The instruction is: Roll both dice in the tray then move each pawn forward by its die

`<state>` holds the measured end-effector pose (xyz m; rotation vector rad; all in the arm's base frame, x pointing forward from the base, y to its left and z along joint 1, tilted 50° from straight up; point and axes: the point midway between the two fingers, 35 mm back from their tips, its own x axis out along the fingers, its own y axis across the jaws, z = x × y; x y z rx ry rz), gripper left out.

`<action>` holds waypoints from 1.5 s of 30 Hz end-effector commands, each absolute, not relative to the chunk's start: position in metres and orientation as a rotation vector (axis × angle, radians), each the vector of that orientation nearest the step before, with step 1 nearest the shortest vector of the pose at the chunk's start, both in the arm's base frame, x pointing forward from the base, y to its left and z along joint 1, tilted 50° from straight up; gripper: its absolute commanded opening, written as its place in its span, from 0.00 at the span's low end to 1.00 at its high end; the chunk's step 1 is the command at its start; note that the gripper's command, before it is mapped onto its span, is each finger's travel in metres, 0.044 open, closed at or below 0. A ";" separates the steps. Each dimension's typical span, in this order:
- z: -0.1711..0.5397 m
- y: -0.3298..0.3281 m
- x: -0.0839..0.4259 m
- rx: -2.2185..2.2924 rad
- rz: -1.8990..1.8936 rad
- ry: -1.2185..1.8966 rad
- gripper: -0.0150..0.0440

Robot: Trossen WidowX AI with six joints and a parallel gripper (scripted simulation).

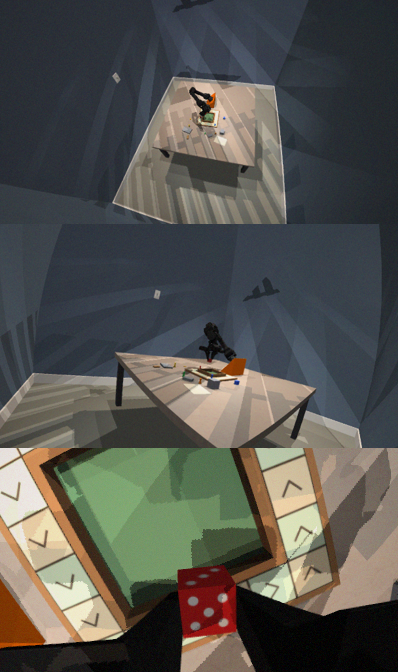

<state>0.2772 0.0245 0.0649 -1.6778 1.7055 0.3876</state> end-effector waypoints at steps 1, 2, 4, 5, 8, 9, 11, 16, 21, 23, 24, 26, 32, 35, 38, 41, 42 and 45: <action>0.044 0.033 0.274 -1.780 0.528 1.722 0.25; 0.039 0.035 0.273 -1.803 0.559 1.724 0.25; 0.030 0.039 0.272 -1.850 0.622 1.726 0.25; 0.027 0.040 0.271 -1.869 0.648 1.726 0.25; 0.024 0.041 0.270 -1.884 0.669 1.726 0.25; 0.024 0.041 0.270 -1.884 0.669 1.726 0.25; 0.024 0.041 0.270 -1.884 0.669 1.726 0.25; 0.021 0.038 0.267 -1.806 0.744 1.721 0.25; 0.017 0.034 0.263 -1.659 0.887 1.675 0.25; 0.016 0.033 0.262 -1.605 0.939 1.645 0.25; 0.015 0.033 0.261 -1.578 0.964 1.627 0.25; 0.013 0.032 0.260 -1.528 1.012 1.587 0.25; 0.012 0.032 0.260 -1.401 1.132 1.435 0.25; 0.011 0.031 0.259 -1.352 1.178 1.344 0.25; 0.011 0.031 0.259 -1.312 1.214 1.244 0.25; 0.012 0.031 0.260 -1.289 1.235 1.164 0.25; 0.012 0.031 0.260 -1.287 1.236 1.158 0.25; 0.014 0.031 0.261 -1.287 1.236 1.158 0.25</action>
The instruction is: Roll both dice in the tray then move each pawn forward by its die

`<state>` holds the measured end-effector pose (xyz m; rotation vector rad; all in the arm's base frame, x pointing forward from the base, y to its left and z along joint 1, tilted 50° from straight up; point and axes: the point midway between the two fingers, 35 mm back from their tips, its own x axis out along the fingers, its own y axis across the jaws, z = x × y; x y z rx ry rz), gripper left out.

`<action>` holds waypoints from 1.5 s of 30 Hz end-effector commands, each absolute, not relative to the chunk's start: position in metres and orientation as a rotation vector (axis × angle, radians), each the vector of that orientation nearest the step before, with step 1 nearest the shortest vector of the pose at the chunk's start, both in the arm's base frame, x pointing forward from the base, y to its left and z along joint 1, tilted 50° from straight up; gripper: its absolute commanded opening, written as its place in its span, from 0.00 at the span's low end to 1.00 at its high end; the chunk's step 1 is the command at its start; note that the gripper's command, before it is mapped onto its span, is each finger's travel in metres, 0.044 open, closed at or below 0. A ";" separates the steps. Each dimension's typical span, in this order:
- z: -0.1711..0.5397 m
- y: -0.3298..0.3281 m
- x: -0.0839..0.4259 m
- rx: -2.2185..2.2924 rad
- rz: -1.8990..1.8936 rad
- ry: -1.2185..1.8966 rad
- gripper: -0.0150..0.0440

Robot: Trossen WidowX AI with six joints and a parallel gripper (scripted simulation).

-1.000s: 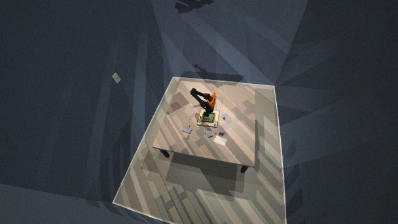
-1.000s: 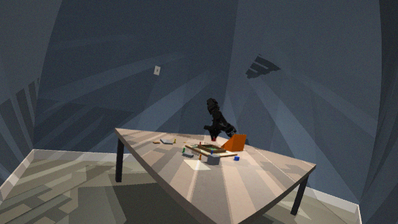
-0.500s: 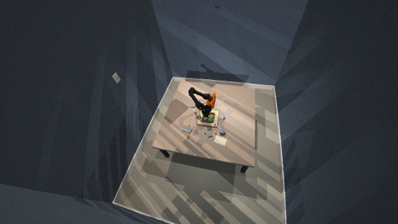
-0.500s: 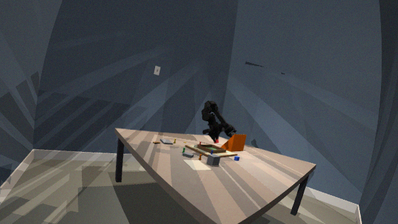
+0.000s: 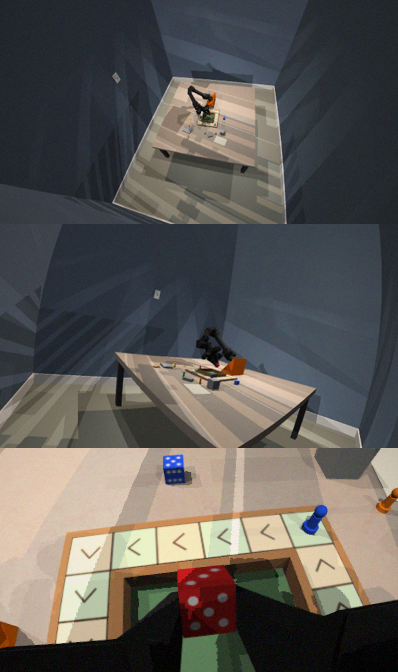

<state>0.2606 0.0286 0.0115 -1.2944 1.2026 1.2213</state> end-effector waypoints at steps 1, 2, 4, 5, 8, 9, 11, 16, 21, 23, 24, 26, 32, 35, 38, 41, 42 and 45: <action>0.020 0.033 0.263 -1.287 1.236 1.158 0.25; 0.028 0.036 0.265 -1.287 1.236 1.157 0.25; 0.050 0.044 0.269 -1.287 1.236 1.157 0.25; 0.057 0.046 0.270 -1.287 1.236 1.157 0.25; 0.062 0.048 0.270 -1.287 1.236 1.157 0.25; 0.061 0.047 0.269 -1.287 1.236 1.157 0.25; 0.061 0.047 0.268 -1.287 1.236 1.157 0.25; 0.061 0.047 0.269 -1.287 1.236 1.157 0.25; 0.061 0.047 0.269 -1.287 1.236 1.157 0.25; 0.060 0.046 0.269 -1.293 1.236 1.161 0.25; 0.060 0.046 0.269 -1.293 1.236 1.161 0.25; 0.060 0.046 0.269 -1.293 1.236 1.161 0.25; 0.060 0.046 0.269 -1.293 1.236 1.161 0.30; 0.060 0.046 0.269 -1.293 1.236 1.161 0.43; 0.060 0.046 0.269 -1.293 1.236 1.161 0.57; 0.066 0.053 0.269 -1.292 1.236 1.160 0.70; 0.073 0.061 0.268 -1.289 1.237 1.158 0.74; 0.086 0.077 0.266 -1.285 1.238 1.156 0.88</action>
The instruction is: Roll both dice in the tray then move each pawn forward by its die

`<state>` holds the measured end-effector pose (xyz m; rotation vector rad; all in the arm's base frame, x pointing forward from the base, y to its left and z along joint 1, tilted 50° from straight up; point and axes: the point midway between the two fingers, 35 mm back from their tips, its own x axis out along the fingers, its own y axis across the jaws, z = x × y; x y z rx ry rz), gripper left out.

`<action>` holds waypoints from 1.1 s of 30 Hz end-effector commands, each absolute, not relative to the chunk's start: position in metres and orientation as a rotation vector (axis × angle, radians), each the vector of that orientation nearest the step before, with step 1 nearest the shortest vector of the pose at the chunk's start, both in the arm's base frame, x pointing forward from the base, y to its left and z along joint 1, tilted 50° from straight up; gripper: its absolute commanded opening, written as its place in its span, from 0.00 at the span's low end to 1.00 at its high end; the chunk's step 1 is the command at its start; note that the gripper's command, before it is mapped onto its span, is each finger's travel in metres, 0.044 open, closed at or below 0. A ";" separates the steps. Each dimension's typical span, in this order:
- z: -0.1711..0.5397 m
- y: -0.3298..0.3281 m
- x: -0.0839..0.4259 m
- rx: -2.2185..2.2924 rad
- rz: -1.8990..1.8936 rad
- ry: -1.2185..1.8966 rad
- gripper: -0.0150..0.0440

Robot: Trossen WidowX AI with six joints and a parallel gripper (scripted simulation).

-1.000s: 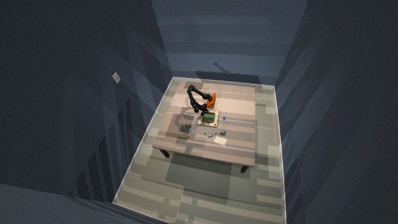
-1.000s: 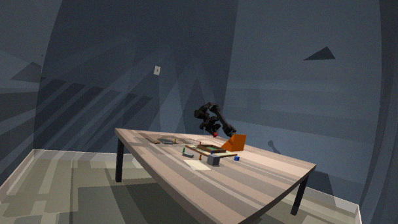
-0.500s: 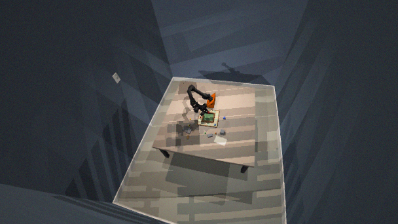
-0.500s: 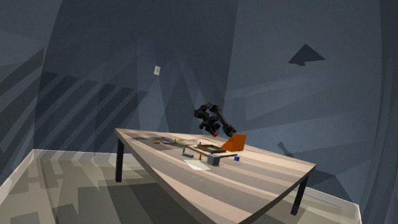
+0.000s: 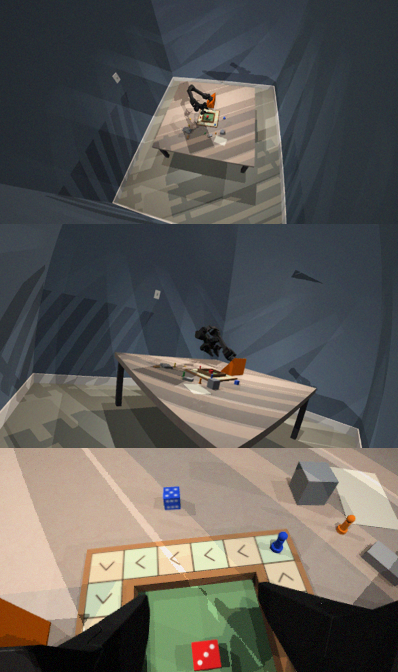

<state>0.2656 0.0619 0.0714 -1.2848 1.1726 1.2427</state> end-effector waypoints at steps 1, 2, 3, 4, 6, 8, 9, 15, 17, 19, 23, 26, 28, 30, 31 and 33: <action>0.086 0.077 0.266 -1.285 1.238 1.156 0.92; 0.086 0.077 0.266 -1.285 1.238 1.156 0.97; 0.086 0.077 0.266 -1.285 1.238 1.156 1.00; 0.084 0.076 0.265 -1.291 1.232 1.173 1.00; 0.072 0.071 0.264 -1.344 1.180 1.302 1.00; 0.056 0.063 0.262 -1.452 1.076 1.477 1.00; 0.050 0.060 0.262 -1.517 1.013 1.550 1.00; 0.034 0.054 0.269 -1.883 0.669 1.726 1.00; 0.034 0.054 0.269 -1.883 0.669 1.726 1.00; 0.033 0.054 0.263 -1.802 0.768 1.719 1.00; 0.022 0.065 0.267 -1.726 0.648 1.727 0.87; -0.002 0.087 0.274 -1.567 0.413 1.724 0.73; -0.019 0.101 0.276 -1.458 0.261 1.711 0.72; -0.038 0.115 0.277 -1.346 0.114 1.688 0.72; -0.047 0.122 0.277 -1.290 0.043 1.673 0.72; -0.062 0.131 0.275 -1.208 -0.058 1.648 0.72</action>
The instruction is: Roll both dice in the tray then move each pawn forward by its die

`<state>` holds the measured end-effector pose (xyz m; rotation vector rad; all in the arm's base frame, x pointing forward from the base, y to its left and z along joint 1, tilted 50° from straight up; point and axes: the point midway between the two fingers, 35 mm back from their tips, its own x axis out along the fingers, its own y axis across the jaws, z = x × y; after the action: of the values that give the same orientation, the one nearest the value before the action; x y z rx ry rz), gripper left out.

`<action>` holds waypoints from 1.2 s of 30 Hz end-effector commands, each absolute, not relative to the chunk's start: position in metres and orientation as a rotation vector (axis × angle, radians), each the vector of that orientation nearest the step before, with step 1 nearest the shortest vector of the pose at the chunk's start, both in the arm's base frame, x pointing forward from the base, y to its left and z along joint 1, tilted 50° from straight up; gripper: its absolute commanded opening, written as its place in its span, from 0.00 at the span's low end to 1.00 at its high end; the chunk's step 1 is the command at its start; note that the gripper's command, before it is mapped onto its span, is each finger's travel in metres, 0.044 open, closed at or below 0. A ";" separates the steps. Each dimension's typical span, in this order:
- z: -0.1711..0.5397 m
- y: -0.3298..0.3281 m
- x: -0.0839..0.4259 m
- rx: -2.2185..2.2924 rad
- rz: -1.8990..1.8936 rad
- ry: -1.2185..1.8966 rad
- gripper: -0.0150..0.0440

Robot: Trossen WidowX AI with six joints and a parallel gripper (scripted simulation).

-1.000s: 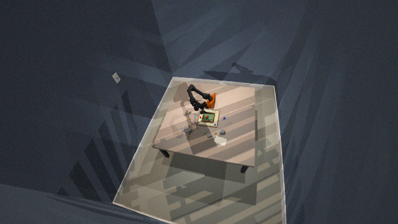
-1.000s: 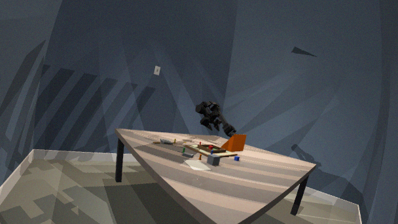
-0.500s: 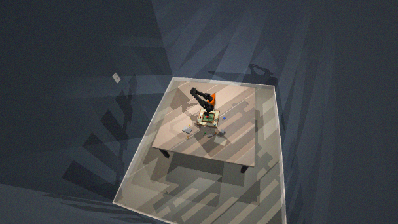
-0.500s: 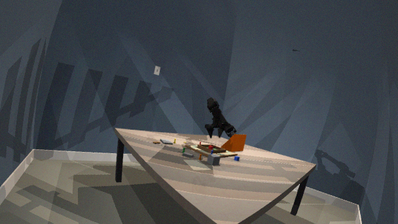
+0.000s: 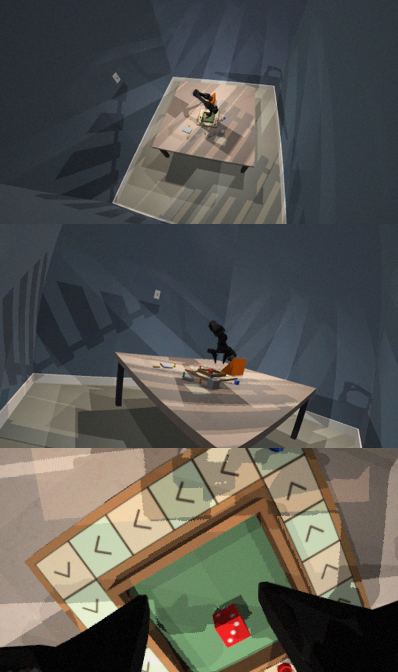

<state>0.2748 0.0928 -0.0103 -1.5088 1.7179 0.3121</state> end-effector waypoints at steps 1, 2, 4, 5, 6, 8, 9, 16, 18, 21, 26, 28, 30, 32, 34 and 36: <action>-0.066 0.134 0.275 -1.180 -0.092 1.638 0.72; -0.071 0.137 0.274 -1.151 -0.125 1.628 0.72; -0.082 0.143 0.273 -1.094 -0.192 1.606 0.72; -0.087 0.146 0.272 -1.065 -0.225 1.595 0.72; -0.092 0.148 0.271 -1.036 -0.257 1.582 0.72; -0.102 0.154 0.268 -0.977 -0.322 1.556 0.72; -0.108 0.156 0.266 -0.947 -0.354 1.542 0.72; -0.147 0.171 0.253 -0.735 -0.569 1.430 0.72; -0.155 0.174 0.248 -0.690 -0.612 1.403 0.72; -0.158 0.174 0.245 -0.673 -0.628 1.392 0.72; -0.158 0.174 0.245 -0.673 -0.628 1.392 0.72; -0.158 0.174 0.244 -0.673 -0.628 1.393 0.72; -0.158 0.174 0.244 -0.673 -0.628 1.393 0.72; -0.158 0.174 0.244 -0.673 -0.628 1.393 0.72; -0.165 0.166 0.245 -0.673 -0.628 1.392 0.72; -0.167 0.164 0.245 -0.673 -0.629 1.392 0.72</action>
<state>0.2470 0.1719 -0.1604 -0.6676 1.3900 -0.6182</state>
